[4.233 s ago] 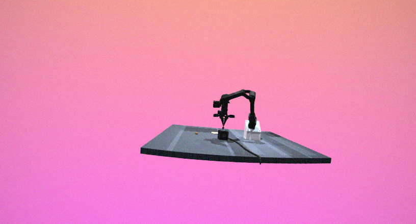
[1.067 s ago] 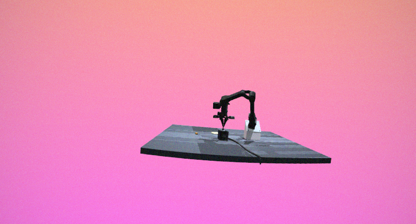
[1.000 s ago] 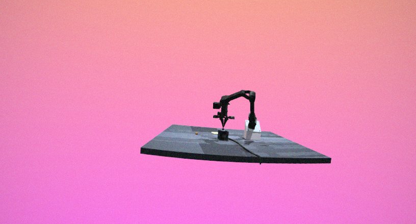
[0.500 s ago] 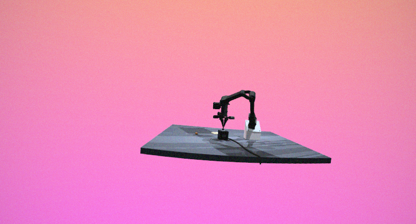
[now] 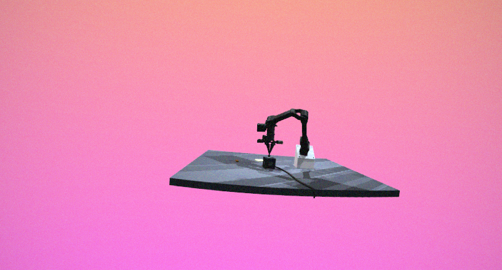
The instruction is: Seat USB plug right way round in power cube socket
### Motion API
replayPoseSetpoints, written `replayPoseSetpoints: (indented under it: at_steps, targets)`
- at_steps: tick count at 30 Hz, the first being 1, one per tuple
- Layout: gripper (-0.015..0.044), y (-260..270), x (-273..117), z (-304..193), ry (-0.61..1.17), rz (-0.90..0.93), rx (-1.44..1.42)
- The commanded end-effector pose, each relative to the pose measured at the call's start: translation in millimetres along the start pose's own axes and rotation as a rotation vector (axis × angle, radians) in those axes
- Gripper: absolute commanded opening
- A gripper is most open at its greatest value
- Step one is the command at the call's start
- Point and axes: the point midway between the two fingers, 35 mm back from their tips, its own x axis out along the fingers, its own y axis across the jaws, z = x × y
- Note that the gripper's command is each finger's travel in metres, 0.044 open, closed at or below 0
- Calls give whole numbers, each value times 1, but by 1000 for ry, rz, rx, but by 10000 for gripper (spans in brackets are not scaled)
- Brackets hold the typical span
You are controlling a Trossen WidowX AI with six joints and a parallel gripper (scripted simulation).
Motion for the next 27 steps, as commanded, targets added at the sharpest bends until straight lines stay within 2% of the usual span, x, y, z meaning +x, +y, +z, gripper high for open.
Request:
replayPoseSetpoints:
  at_steps: [1,27]
  targets:
    - [0,0,1,0,3,2,4]
    - [0,0,4,0,3,2,4]
